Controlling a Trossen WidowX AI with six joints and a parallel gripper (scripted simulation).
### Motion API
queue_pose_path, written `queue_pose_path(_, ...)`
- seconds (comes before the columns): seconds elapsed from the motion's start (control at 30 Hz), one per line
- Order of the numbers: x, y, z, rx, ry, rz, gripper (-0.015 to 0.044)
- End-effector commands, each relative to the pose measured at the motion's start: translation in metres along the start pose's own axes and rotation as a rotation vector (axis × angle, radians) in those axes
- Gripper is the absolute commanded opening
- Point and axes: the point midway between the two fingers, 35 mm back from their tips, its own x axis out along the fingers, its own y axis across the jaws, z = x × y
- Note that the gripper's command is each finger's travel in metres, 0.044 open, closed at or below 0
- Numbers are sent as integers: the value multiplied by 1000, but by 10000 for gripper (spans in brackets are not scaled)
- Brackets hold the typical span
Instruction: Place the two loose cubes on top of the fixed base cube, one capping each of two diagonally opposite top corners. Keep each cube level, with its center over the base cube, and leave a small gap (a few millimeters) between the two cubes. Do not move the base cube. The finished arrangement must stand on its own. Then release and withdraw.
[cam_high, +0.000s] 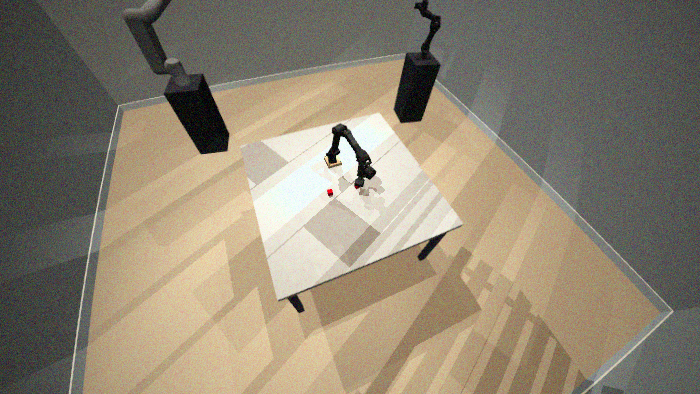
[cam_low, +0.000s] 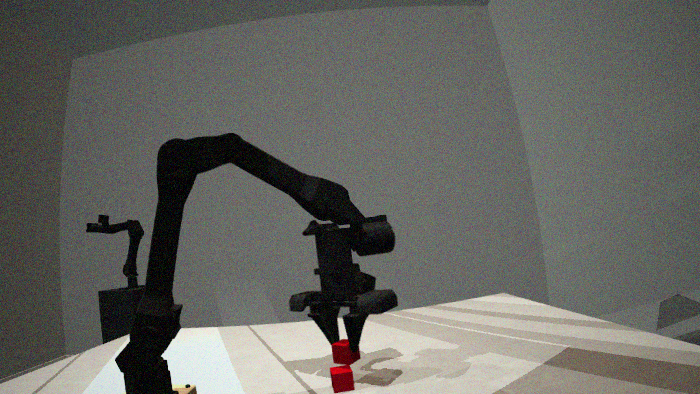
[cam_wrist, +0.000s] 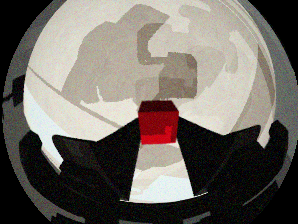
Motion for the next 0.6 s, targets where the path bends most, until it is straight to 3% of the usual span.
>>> queue_pose_path(0.0, 6, 0, -1, -6, 7, 1, 105)
queue_pose_path(0.57, 7, 0, -1, 1, 7, 1, 105)
